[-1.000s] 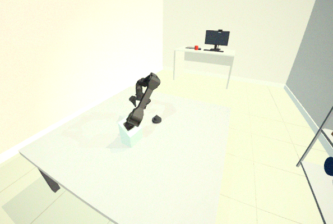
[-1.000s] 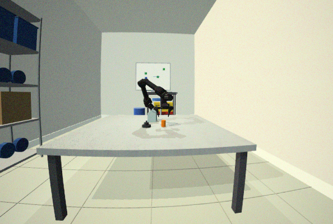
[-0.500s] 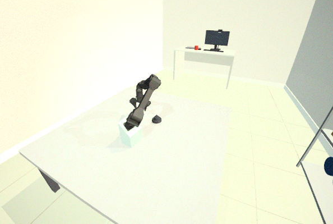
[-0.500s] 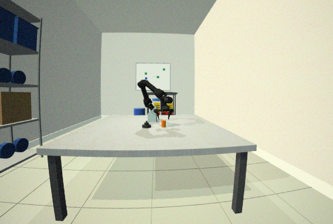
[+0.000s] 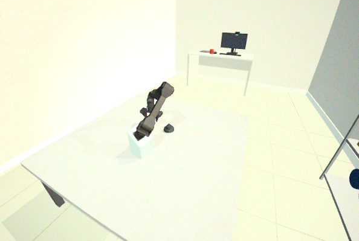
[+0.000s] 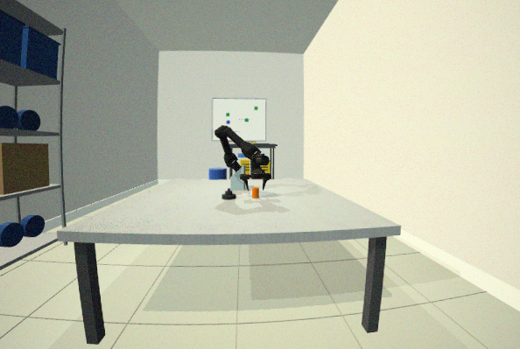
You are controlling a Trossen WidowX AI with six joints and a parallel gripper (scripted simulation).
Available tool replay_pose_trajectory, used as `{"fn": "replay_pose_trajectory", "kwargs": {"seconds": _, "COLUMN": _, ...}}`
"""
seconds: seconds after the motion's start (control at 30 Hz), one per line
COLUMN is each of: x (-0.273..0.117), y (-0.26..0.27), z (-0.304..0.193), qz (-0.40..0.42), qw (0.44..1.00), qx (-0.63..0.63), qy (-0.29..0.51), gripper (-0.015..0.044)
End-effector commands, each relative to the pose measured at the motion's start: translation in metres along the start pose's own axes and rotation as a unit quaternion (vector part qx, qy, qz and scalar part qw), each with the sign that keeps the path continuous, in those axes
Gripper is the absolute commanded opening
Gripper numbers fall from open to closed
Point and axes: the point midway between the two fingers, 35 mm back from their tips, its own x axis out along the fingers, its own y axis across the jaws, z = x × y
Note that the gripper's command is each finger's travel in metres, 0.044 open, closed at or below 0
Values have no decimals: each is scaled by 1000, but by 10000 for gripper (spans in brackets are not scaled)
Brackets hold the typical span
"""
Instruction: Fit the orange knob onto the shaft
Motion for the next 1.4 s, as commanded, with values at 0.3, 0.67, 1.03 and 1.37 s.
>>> {"fn": "replay_pose_trajectory", "kwargs": {"seconds": 0.3, "x": 25, "y": 0, "z": -4, "qz": -5, "qw": 1000, "qx": -5, "qy": 4, "gripper": 440}}
{"fn": "replay_pose_trajectory", "kwargs": {"seconds": 0.67, "x": 37, "y": -1, "z": -5, "qz": -6, "qw": 1000, "qx": -5, "qy": 4, "gripper": 387}}
{"fn": "replay_pose_trajectory", "kwargs": {"seconds": 1.03, "x": 37, "y": -1, "z": -5, "qz": -6, "qw": 1000, "qx": -5, "qy": 4, "gripper": 157}}
{"fn": "replay_pose_trajectory", "kwargs": {"seconds": 1.37, "x": 2, "y": 4, "z": 2, "qz": -3, "qw": 1000, "qx": -6, "qy": 3, "gripper": 0}}
